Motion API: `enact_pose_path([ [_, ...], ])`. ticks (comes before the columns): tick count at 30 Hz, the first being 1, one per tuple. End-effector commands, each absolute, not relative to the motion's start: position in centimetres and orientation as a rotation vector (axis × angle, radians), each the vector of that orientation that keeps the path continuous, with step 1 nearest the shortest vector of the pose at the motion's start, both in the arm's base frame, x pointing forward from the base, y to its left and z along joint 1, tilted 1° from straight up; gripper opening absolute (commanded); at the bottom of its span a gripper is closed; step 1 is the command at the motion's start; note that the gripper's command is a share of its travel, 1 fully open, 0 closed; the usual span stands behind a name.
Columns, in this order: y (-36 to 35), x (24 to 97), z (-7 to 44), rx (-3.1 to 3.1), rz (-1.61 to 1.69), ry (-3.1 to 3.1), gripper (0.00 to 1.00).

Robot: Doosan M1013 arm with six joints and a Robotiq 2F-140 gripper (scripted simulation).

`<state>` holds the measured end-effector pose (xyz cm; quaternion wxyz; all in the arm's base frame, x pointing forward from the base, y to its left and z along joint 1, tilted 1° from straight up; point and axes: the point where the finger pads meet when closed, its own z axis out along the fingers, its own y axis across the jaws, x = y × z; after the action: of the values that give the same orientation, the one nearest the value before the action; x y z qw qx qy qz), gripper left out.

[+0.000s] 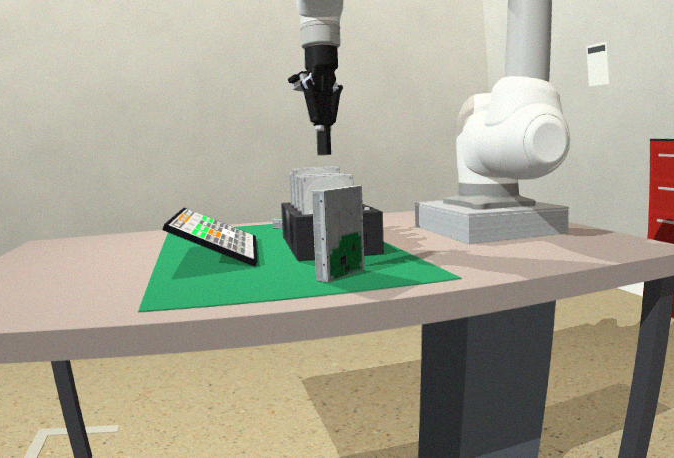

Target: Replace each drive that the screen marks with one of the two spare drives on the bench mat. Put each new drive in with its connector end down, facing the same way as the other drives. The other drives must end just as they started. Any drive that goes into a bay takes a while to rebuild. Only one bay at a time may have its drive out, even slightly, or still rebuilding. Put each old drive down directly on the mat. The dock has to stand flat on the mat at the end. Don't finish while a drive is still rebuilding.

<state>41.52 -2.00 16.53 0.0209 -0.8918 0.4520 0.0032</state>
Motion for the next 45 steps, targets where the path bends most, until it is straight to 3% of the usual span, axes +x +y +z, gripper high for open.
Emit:
enact_pose_path([
  [1, -2.11, 43.27, 16.46, -2.561, 0.004, 1.784, 0.10],
  [8, -2.14, 43.62, 16.43, -2.228, 0.003, 2.206, 0.10],
  [9, -2.14, 43.62, 16.43, -2.187, 0.001, 2.254, 0.89],
  [45, -2.14, 43.62, 16.43, -2.138, -0.003, 2.313, 0.89],
])
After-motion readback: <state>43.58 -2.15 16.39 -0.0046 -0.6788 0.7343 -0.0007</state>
